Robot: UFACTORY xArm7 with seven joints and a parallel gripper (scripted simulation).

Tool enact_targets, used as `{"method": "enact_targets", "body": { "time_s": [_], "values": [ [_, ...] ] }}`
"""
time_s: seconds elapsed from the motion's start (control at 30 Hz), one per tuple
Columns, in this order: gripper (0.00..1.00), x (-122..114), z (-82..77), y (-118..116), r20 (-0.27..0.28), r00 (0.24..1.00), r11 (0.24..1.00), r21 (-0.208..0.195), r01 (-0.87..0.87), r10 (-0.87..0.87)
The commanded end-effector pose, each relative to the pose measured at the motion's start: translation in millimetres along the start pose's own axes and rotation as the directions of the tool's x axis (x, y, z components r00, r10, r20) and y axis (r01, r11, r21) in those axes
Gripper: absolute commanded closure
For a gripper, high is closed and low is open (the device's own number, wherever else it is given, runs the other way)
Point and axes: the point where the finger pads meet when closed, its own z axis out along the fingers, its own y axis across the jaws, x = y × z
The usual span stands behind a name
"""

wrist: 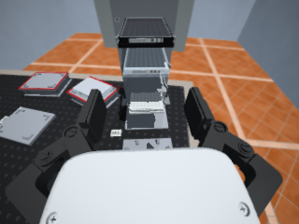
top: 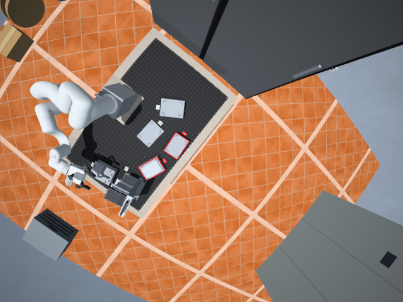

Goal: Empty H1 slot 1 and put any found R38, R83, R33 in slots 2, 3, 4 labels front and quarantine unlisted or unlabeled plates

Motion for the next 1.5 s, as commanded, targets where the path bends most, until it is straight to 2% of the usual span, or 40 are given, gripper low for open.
{"method": "enact_targets", "body": {
  "time_s": [0.0,1.27,1.47],
  "values": [
    [0.00,7,10.3,0,0.001,1.000,1.000,0.000,0.003,-0.003],
    [0.00,55,87.3,-2,0.001,1.000,1.000,0.000,0.003,-0.003],
    [0.00,56,88.4,-2,0.001,1.000,1.000,0.000,0.003,-0.003]
  ]
}}
